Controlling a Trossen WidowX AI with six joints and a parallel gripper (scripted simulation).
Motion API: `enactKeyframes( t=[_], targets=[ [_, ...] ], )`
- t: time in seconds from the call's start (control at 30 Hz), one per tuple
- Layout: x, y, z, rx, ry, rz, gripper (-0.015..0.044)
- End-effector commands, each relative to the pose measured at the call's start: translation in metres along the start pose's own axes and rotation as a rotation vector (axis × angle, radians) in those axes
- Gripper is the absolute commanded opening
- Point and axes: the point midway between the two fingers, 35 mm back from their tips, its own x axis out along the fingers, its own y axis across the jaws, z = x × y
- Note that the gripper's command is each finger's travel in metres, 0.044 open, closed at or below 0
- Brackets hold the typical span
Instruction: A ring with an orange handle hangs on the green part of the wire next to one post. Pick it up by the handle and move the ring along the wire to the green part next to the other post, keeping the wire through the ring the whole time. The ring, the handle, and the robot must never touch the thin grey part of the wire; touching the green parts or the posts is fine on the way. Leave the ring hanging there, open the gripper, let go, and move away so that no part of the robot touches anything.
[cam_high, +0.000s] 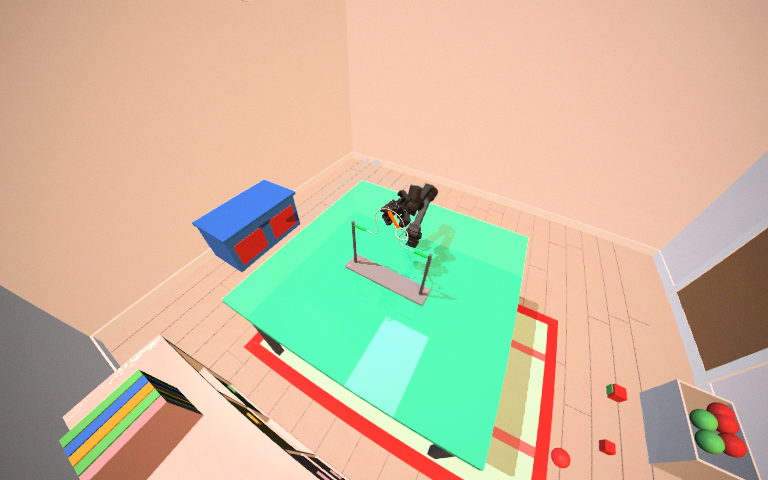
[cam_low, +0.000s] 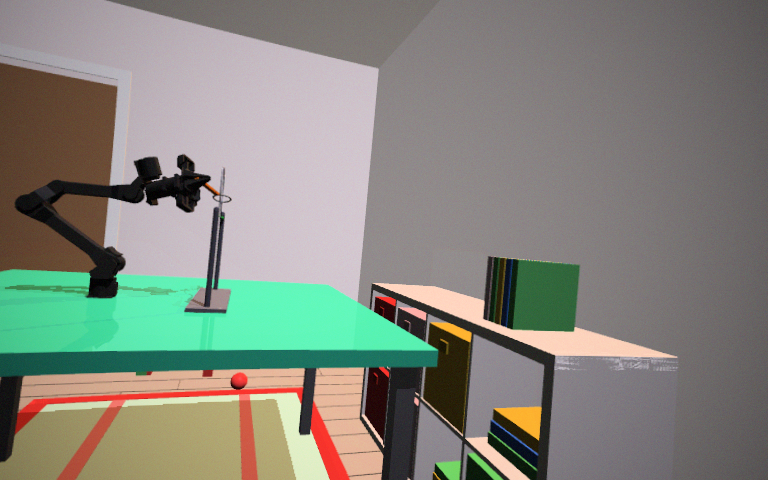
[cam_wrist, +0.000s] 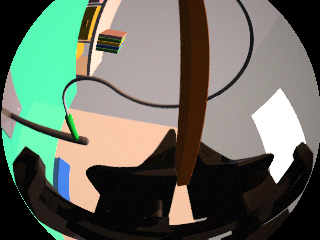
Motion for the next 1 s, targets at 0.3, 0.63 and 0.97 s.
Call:
enactKeyframes(
  t=[0.3,0.63,0.97],
  targets=[
    [-0.003,0.025,-0.001,0.073,0.010,0.040,-0.0150],
    [-0.009,0.054,0.004,0.227,0.031,0.125,-0.0150],
    [-0.020,0.089,0.016,0.433,0.058,0.240,-0.0150]
  ],
)
